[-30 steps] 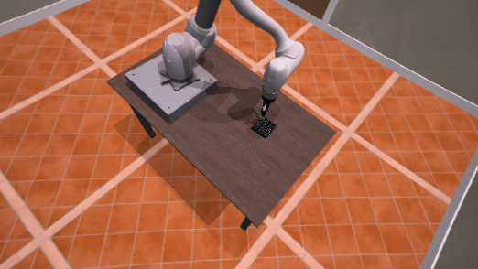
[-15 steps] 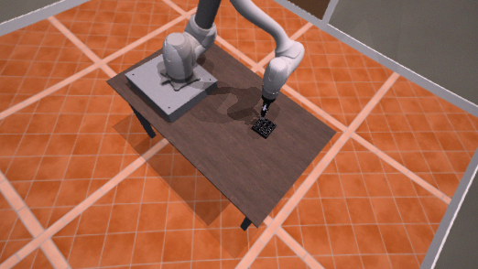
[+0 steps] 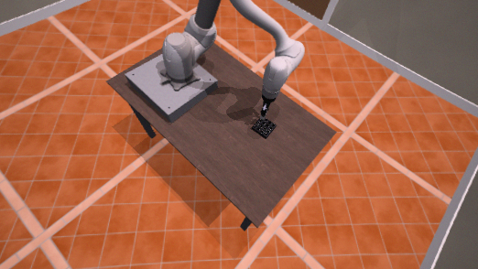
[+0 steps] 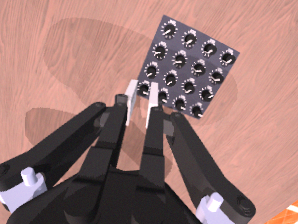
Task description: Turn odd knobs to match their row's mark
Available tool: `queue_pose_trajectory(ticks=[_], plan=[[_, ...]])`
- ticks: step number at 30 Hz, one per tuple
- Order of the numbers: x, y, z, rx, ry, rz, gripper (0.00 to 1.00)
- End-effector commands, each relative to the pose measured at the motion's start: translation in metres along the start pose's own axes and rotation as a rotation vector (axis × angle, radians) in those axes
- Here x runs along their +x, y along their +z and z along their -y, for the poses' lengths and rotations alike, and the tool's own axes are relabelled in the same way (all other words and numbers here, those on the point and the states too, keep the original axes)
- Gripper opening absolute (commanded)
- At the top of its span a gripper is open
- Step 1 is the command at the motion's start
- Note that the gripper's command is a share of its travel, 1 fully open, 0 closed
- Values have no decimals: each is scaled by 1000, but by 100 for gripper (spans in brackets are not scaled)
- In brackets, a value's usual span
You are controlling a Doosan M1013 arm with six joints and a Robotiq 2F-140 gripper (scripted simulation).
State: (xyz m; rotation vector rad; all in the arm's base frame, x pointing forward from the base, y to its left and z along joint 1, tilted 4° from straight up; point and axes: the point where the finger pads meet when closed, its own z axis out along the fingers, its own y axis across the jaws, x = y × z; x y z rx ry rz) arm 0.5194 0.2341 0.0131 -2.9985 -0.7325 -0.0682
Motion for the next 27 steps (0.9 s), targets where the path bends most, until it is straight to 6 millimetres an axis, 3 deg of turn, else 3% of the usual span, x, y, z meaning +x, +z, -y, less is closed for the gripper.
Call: queue_pose_trajectory(ticks=[1,11,27], plan=[[0,-6,0,0,0,0,12],[0,-31,0,0,0,0,12],[0,-34,0,0,0,0,12]])
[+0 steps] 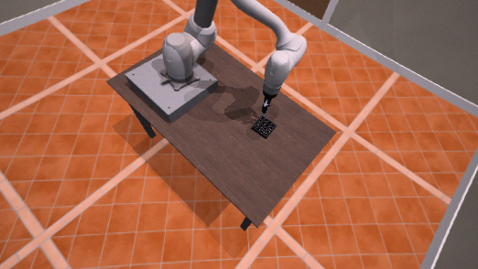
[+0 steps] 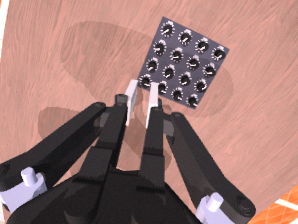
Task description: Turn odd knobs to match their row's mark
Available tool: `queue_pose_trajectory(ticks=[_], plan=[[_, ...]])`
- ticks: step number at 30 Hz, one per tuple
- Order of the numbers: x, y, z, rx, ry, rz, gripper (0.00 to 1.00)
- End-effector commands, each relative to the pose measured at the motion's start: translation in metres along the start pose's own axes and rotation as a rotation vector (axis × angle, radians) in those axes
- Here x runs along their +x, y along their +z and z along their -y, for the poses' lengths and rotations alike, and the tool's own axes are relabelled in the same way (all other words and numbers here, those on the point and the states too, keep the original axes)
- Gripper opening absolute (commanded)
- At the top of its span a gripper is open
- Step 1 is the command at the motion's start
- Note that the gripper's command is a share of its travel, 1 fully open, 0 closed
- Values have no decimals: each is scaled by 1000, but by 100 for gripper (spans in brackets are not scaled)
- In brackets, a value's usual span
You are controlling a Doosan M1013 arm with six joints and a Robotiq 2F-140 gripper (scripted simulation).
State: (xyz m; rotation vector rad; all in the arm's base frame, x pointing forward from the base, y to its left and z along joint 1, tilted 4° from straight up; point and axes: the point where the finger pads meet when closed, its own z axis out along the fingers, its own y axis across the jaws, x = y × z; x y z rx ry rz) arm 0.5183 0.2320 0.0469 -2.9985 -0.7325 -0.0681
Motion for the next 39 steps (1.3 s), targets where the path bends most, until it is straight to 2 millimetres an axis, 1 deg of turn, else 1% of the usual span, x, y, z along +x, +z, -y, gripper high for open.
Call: queue_pose_trajectory(ticks=[1,3,4,5,7,11,12,39], plan=[[0,0,-1,0,3,0,12],[0,0,-1,0,3,0,12],[1,-2,-6,0,17,0,12],[2,-4,-17,0,46,0,12],[5,-12,-49,0,127,0,12],[5,-19,-81,0,210,0,12],[5,-20,-84,0,217,0,12],[5,-20,-84,0,218,0,12]])
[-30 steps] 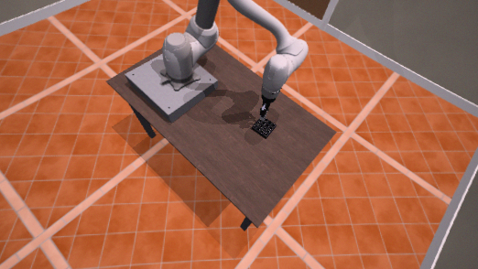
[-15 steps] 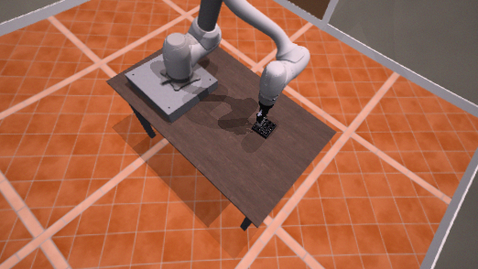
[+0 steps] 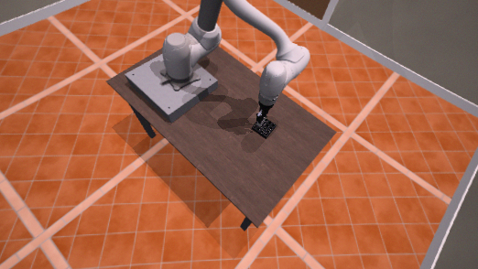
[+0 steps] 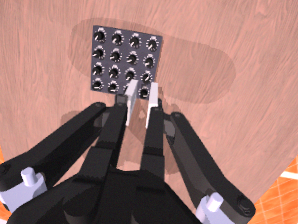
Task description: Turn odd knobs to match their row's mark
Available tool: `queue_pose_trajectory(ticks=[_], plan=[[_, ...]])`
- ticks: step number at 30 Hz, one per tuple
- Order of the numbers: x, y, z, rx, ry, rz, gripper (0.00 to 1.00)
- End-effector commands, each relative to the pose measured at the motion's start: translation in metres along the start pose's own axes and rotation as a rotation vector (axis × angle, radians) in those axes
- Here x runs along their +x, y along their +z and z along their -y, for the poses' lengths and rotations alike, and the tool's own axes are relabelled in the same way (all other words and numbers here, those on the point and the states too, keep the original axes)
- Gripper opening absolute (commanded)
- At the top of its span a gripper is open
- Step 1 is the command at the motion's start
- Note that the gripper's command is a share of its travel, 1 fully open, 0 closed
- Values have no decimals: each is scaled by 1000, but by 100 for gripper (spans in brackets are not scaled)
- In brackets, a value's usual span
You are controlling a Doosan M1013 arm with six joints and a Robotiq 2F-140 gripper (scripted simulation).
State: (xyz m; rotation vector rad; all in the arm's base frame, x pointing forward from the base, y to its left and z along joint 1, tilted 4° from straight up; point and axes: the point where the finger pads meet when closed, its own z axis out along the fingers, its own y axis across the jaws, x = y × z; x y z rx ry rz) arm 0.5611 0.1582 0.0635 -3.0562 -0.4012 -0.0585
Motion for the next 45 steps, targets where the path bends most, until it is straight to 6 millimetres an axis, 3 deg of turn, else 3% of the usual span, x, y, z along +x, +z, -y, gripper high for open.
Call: queue_pose_trajectory(ticks=[1,22,45], plan=[[0,0,0,0,0,0,12],[0,3,0,0,0,0,12],[0,27,0,0,0,0,12]])
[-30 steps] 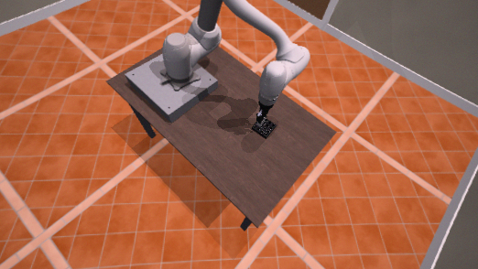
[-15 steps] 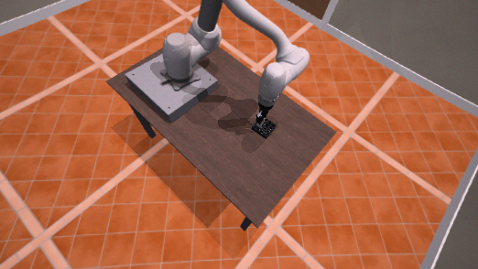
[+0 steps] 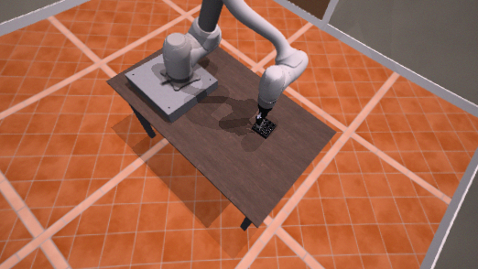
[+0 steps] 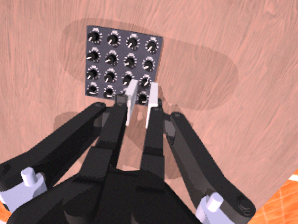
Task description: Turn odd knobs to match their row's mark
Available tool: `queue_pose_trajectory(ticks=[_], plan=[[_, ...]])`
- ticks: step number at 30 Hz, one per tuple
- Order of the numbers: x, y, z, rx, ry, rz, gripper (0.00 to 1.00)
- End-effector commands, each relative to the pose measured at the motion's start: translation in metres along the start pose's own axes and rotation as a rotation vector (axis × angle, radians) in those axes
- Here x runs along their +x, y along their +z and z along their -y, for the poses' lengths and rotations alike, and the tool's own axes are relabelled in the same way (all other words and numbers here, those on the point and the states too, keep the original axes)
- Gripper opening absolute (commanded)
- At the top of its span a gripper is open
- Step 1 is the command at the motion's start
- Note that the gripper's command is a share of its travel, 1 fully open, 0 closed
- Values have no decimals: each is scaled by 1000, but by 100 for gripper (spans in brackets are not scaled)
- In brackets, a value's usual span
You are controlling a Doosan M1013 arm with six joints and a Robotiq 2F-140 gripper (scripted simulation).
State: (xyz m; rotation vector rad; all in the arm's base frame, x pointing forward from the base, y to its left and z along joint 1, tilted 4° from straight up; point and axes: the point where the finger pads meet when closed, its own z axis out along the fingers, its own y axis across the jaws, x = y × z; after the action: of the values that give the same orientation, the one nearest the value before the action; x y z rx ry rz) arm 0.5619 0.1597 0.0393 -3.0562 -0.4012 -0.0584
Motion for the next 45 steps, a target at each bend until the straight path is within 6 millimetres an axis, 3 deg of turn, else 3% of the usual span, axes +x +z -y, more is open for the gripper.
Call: queue_pose_trajectory(ticks=[1,19,45], plan=[[0,4,0,0,0,0,12],[0,18,0,0,0,0,12],[0,20,0,0,0,0,12]])
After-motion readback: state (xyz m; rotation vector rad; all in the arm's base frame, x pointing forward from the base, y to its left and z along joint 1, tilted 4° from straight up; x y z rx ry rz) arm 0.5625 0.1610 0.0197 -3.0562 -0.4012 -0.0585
